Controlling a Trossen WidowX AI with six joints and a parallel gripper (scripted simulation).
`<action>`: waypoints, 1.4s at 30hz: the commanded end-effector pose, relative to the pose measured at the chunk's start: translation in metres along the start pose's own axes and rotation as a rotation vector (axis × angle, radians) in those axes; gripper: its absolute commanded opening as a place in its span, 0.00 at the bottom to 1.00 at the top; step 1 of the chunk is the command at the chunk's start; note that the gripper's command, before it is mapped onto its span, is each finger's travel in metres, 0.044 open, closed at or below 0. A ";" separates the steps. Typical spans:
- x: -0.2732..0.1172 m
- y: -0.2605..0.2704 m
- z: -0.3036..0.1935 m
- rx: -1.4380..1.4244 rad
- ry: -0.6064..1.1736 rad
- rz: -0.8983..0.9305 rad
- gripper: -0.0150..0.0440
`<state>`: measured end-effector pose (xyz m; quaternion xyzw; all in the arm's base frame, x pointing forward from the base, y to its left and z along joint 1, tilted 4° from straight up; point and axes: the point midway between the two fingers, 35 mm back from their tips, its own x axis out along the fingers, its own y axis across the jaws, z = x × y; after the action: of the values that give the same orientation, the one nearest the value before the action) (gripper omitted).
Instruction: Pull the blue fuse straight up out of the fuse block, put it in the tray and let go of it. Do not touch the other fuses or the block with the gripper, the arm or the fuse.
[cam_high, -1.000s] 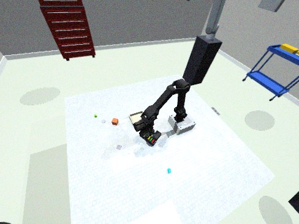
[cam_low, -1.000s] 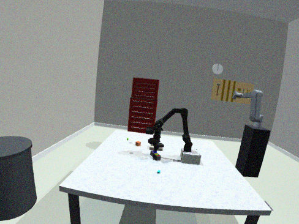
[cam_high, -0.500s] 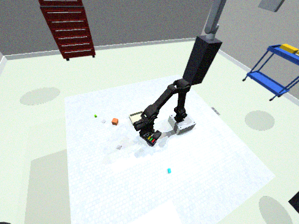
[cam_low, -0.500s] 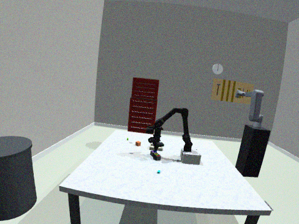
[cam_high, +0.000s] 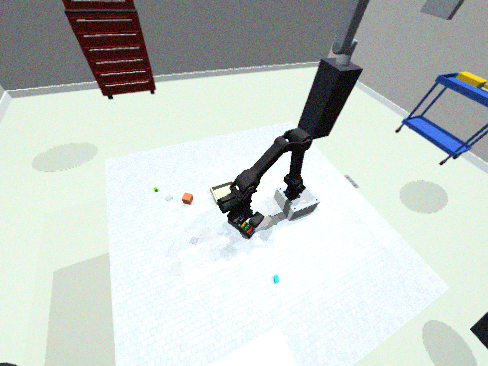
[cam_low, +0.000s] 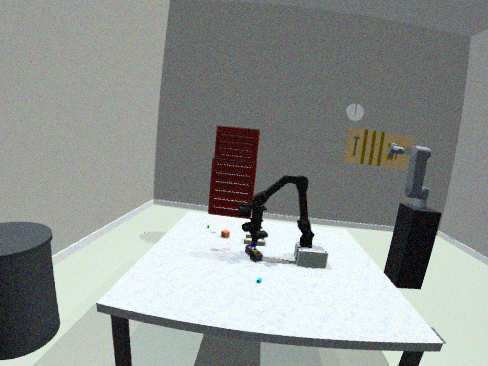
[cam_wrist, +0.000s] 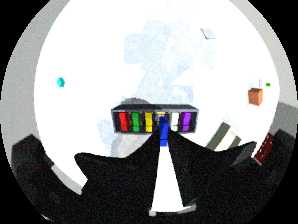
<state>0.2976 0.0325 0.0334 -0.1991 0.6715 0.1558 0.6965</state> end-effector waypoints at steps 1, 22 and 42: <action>-0.004 -0.001 0.000 0.003 0.001 -0.006 0.25; -0.024 -0.018 -0.004 0.003 0.001 -0.006 0.25; -0.026 -0.117 -0.048 0.002 0.005 -0.013 0.25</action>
<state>0.3125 -0.0742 0.0668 -0.2037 0.6708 0.1460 0.6980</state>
